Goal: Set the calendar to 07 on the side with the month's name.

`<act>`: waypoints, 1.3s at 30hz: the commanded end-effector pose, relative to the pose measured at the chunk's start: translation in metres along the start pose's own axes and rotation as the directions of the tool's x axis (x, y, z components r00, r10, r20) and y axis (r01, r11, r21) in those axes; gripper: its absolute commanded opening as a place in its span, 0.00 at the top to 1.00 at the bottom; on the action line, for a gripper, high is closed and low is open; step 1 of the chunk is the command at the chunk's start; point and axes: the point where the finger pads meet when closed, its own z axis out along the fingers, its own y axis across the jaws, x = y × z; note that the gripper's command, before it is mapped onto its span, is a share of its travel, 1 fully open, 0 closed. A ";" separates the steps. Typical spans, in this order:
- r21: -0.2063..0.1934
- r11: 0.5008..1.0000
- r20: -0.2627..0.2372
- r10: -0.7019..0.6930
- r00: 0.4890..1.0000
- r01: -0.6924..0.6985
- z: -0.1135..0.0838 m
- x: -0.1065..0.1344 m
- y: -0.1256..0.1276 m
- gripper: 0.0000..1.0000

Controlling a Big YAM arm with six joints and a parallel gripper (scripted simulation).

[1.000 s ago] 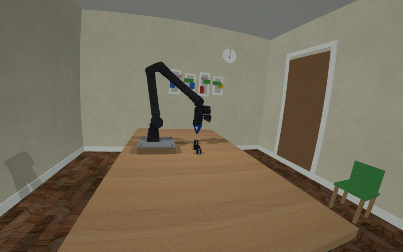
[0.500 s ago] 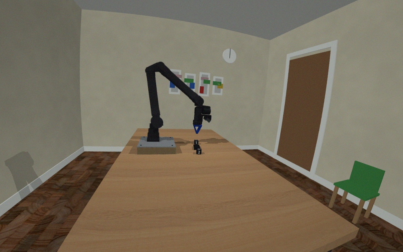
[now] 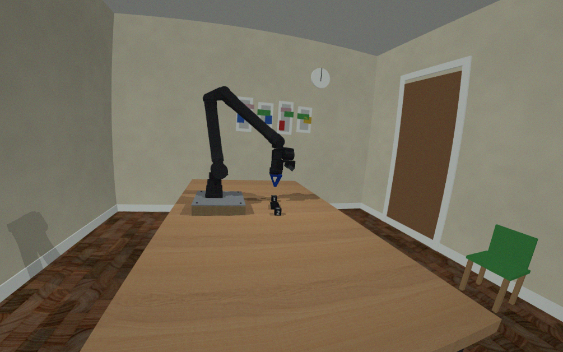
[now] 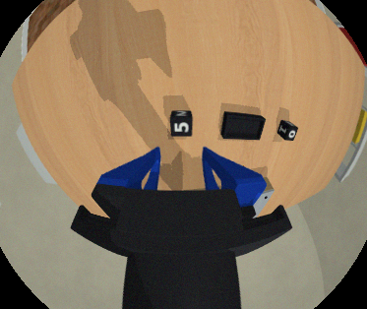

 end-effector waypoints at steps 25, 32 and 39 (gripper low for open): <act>-0.012 1.000 0.045 0.010 0.999 -0.009 0.015 -0.022 0.004 0.53; -0.004 1.000 0.019 0.009 1.000 -0.009 0.034 -0.010 0.000 0.53; -0.006 1.000 0.025 0.009 1.000 -0.009 0.042 -0.013 0.001 0.53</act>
